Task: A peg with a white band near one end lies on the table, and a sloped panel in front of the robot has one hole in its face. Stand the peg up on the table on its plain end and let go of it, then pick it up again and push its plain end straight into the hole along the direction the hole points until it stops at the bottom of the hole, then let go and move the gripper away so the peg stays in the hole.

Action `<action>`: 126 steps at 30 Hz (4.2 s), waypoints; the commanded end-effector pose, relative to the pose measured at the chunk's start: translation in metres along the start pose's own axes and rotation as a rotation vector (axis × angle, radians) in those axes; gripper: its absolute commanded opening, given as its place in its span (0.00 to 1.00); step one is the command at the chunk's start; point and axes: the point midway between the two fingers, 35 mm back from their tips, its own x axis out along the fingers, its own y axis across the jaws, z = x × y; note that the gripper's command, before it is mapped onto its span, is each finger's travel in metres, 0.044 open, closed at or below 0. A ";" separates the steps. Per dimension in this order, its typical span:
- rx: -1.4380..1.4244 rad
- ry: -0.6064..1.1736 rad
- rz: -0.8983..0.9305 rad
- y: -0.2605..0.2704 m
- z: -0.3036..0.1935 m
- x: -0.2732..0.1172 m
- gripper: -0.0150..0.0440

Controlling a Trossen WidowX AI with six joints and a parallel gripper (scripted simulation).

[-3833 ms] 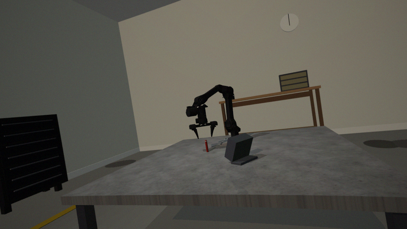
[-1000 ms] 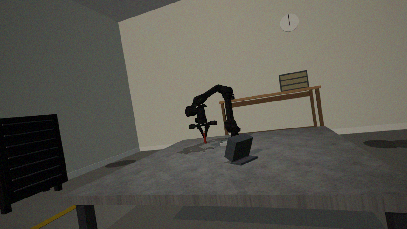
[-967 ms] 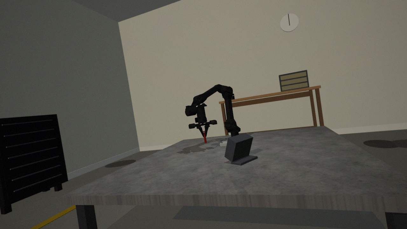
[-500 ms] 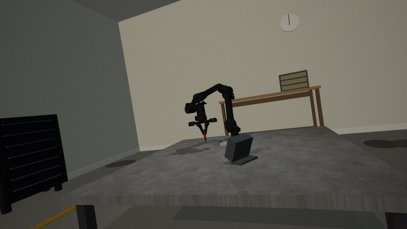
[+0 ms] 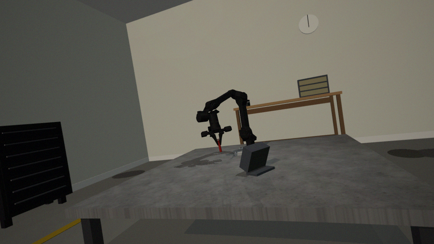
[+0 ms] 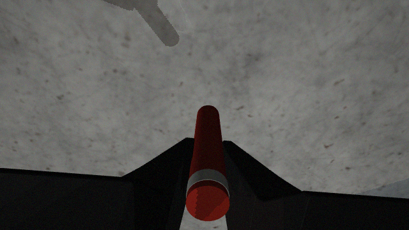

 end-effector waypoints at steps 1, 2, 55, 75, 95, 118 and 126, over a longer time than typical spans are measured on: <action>0.008 0.034 -0.025 -0.001 -0.008 0.007 0.25; 0.009 0.043 -0.029 -0.001 -0.010 0.007 0.25; 0.029 0.519 -0.281 -0.016 -0.107 0.030 0.25; 0.027 0.682 -0.408 -0.027 -0.137 0.030 0.25; 0.026 0.737 -0.451 -0.036 -0.159 0.039 0.25; 0.024 0.780 -0.492 -0.053 -0.186 0.053 0.25; 0.021 0.792 -0.504 -0.058 -0.193 0.057 0.25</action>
